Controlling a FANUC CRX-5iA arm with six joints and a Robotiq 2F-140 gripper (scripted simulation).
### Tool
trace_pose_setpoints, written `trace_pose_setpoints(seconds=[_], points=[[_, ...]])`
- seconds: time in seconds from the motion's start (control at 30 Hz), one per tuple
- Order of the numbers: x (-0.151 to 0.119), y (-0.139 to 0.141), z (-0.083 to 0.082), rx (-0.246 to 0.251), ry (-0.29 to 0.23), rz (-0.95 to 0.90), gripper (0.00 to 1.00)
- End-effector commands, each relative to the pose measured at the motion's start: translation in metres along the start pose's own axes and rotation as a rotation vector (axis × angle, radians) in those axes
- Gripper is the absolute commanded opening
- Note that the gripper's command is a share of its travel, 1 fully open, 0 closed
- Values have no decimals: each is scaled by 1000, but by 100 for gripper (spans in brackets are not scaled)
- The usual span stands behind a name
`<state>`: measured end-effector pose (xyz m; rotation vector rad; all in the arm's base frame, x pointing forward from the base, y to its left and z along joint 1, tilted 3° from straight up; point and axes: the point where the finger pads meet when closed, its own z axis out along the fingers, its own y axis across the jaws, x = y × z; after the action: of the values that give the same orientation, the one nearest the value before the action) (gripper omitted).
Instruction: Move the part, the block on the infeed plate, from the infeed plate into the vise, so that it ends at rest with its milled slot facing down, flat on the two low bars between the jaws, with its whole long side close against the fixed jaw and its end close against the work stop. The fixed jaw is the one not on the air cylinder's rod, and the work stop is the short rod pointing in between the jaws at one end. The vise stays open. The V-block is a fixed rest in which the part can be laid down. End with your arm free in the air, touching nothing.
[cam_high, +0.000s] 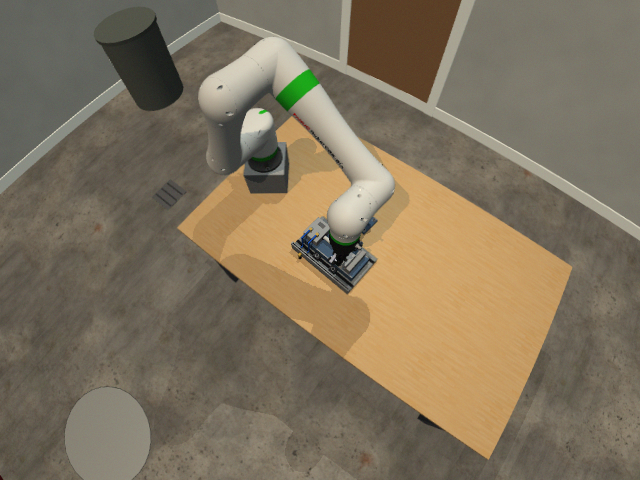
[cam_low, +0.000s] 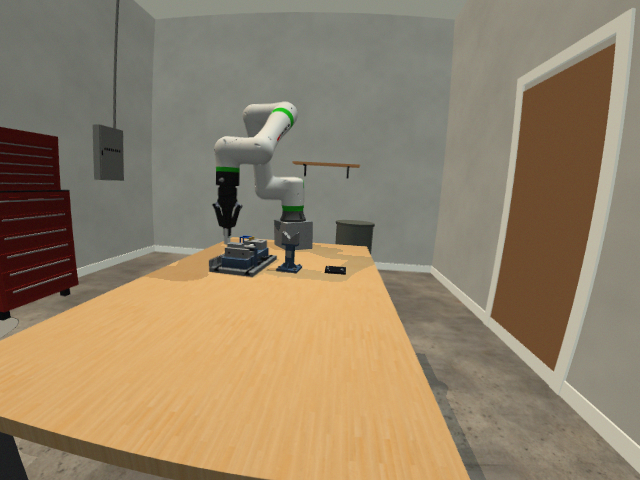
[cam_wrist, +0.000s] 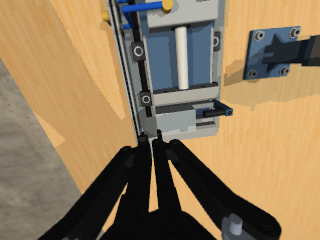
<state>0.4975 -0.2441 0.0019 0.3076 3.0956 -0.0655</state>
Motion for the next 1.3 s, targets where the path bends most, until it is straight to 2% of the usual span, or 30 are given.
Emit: trace_pose_setpoints(seconds=[0.0, 1.27], points=[[0, 0, 0, 0, 0, 0, 0], [0, 11, 0, 0, 0, 0, 0]])
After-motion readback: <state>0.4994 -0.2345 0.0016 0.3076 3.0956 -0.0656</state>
